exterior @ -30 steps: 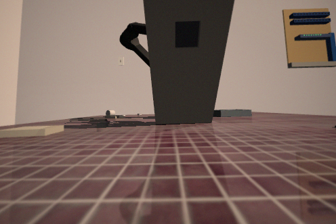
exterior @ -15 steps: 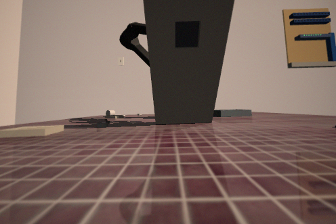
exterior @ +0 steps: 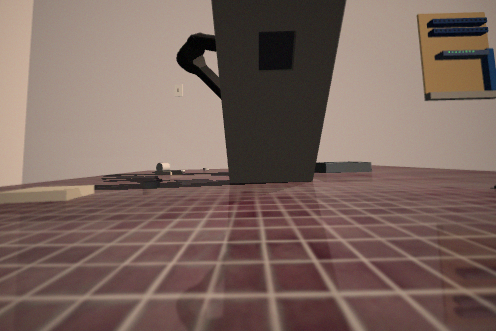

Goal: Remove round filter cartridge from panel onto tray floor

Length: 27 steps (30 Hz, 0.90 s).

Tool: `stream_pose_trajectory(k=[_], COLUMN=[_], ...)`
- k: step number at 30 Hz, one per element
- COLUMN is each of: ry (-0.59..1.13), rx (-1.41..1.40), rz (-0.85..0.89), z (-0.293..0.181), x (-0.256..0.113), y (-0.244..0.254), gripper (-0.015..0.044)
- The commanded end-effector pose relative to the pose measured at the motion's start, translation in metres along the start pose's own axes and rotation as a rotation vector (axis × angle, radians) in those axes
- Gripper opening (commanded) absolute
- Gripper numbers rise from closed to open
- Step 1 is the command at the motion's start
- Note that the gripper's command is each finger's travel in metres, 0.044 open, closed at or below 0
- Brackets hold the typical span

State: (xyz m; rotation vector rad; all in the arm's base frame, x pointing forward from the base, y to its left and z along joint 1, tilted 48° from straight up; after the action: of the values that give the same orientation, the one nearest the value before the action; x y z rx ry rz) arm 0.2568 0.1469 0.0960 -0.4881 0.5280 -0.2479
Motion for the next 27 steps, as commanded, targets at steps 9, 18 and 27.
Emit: stream_pose_trajectory(k=[9, 18, 27], ry=[0.007, 0.008, 0.016], rx=[0.429, 0.737, 0.745], rz=[0.009, 0.008, 0.009], z=[0.0, 0.0, 0.001], x=[0.002, 0.002, -0.008], y=[-0.001, -0.001, 0.001], gripper=[0.0, 0.0, 0.0])
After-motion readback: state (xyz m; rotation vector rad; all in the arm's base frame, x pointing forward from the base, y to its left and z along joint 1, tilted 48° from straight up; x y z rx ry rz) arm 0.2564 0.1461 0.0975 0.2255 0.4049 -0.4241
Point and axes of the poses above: the point midway between the two fingers, 35 mm back from their tips, its own x axis out along the fingers, its own y axis across the jaws, z = x × y, the point moved 8 cm from there along -x, back along the fingers, and after that the axes turned 15 degrees about -x, right-handed, at the moved point
